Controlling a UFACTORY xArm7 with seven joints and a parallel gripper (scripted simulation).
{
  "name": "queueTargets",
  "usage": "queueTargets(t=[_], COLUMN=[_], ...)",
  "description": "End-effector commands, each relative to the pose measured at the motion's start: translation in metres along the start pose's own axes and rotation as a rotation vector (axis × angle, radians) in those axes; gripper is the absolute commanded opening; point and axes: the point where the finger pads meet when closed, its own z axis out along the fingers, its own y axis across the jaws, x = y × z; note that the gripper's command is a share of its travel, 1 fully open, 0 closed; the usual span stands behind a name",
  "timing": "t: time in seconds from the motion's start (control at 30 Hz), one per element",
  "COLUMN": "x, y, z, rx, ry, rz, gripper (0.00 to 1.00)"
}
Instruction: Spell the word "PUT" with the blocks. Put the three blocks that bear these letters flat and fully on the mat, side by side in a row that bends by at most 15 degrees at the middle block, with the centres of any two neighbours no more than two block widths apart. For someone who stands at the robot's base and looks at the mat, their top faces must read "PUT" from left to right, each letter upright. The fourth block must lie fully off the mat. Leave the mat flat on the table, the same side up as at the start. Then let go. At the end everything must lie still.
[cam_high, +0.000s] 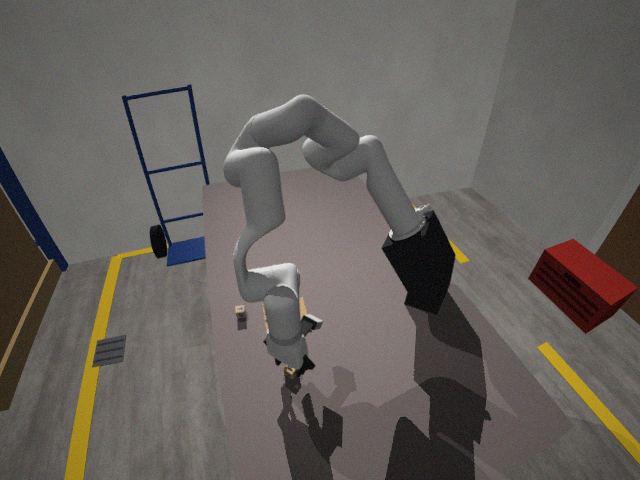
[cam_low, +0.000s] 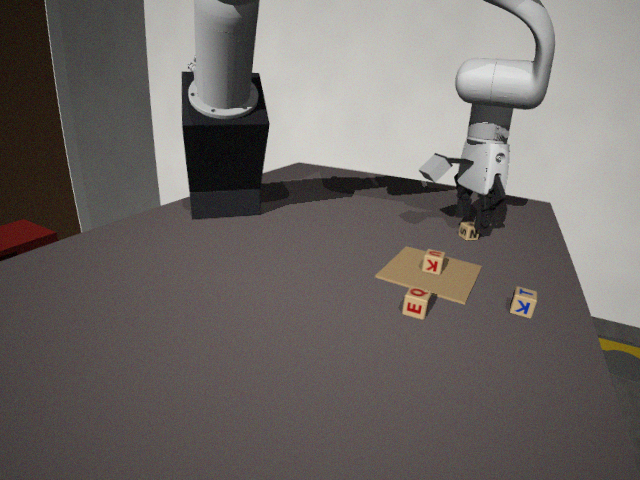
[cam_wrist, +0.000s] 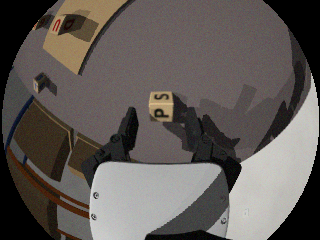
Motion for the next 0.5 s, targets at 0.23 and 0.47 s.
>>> queueTargets(t=[0.23,0.47], x=[-0.002,-0.002], y=[0.001,0.001], z=[0.015,0.026], rx=[-0.001,-0.001], ry=[-0.004,-0.004], rz=[0.000,0.000], gripper=[0.69,0.69])
